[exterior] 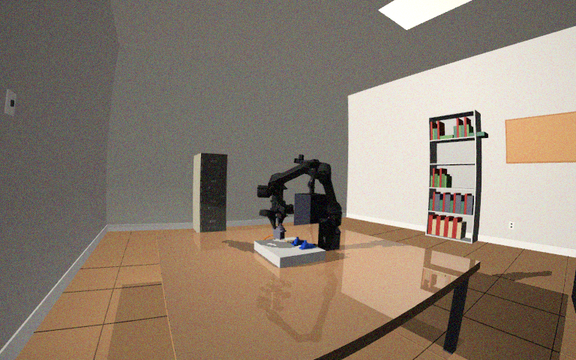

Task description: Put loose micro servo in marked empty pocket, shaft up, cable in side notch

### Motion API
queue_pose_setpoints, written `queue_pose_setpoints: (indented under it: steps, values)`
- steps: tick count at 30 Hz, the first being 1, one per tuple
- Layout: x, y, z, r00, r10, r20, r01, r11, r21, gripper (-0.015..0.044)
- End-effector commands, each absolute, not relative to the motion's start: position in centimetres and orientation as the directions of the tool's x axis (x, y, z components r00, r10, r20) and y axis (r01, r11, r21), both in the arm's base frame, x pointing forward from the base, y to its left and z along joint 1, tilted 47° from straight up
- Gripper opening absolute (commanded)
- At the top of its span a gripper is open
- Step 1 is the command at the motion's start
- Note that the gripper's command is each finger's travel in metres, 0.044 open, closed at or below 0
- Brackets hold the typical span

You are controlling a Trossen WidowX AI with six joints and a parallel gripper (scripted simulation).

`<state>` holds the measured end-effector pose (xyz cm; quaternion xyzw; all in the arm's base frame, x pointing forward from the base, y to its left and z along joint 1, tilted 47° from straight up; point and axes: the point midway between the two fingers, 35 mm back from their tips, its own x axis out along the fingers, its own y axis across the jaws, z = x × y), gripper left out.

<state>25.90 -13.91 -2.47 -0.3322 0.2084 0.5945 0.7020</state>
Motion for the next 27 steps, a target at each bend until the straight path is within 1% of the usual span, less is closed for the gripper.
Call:
queue_pose_setpoints:
  steps: [1,7,14,27]
  values:
    - [25.96,-14.23,-2.5,0.208,0.69,-0.693,-0.978,0.147,-0.147,0.0]
    - [25.96,-14.24,-2.5,0.208,0.69,-0.693,-0.957,0.289,0.001,0.0]
    - [25.96,-14.24,-2.5,0.208,0.69,-0.693,-0.882,0.439,0.172,0.0]
    - [25.96,-14.24,-2.5,0.208,0.69,-0.693,-0.612,0.645,0.458,0.0]
